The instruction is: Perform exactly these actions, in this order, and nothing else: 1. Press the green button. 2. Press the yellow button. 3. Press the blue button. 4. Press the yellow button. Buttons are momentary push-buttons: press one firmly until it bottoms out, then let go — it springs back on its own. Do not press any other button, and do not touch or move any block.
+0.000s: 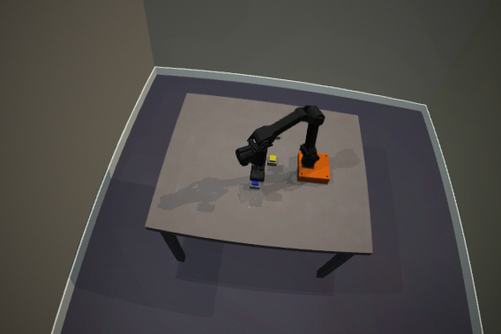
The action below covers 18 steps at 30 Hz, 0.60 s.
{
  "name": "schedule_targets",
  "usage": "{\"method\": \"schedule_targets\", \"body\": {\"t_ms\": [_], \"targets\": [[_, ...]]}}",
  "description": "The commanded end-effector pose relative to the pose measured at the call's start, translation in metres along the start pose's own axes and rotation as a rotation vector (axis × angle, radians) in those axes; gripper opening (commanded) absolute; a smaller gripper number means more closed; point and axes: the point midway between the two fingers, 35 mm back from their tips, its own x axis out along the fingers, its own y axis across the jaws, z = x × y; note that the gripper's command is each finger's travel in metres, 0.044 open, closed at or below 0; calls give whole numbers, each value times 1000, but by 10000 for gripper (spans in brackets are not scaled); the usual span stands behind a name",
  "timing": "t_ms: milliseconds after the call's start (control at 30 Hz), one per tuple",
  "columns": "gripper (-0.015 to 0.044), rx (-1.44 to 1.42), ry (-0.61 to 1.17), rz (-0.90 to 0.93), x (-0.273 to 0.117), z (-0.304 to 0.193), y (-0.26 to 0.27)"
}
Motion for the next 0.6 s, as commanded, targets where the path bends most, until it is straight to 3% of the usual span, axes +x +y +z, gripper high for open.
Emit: {"method": "schedule_targets", "body": {"t_ms": [0,300,567], "targets": [[20,-20,8,13,-5,-7,-23],[20,4,-1,-7,-6,-63,-136],[20,10,-2,-13,-4,-76,-148]]}}
